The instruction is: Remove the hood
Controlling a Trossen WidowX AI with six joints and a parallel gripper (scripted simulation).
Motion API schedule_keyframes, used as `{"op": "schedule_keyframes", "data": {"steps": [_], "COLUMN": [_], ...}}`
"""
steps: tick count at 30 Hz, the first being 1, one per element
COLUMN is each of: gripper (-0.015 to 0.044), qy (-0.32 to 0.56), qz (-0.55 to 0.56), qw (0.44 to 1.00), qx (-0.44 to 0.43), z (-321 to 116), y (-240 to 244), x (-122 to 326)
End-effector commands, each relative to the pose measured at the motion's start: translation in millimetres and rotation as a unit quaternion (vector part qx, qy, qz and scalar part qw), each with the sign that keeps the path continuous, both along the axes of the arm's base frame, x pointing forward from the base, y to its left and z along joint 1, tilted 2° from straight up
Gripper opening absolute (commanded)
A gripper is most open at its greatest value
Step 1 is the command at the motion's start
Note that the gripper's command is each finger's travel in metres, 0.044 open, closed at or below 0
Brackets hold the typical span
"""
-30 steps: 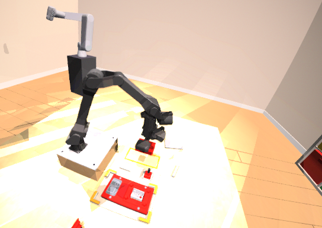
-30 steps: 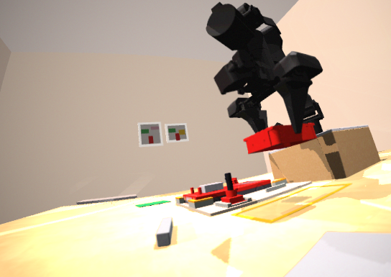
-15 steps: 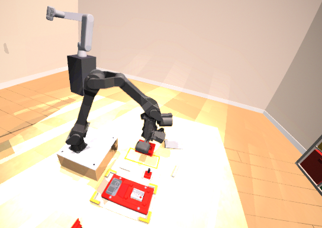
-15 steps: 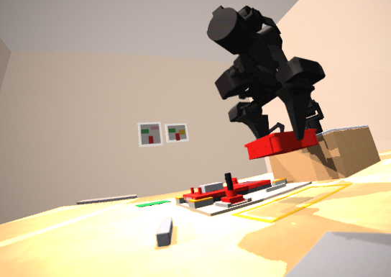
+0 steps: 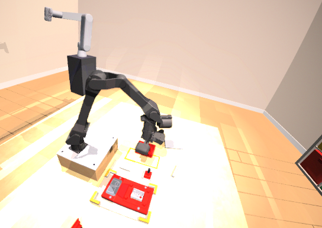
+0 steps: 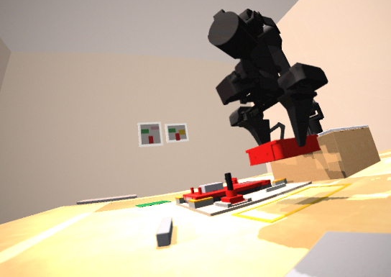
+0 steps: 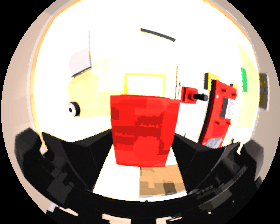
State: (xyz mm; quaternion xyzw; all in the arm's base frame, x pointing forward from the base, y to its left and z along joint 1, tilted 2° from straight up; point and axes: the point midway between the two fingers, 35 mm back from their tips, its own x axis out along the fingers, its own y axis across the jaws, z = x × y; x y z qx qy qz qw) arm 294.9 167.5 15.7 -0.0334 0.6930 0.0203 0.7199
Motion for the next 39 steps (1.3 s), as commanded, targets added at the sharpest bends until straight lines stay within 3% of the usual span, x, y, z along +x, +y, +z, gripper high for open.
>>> {"op": "schedule_keyframes", "data": {"steps": [1, 39], "gripper": [0.0000, 0.0000], "qy": [0.004, 0.004], "qz": [-0.001, -0.001], "qw": [1.000, 1.000], "qx": [-0.001, -0.001], "z": [-5.1, -29.4], "y": [-0.9, -2.0], "x": [-1.5, -1.8]}}
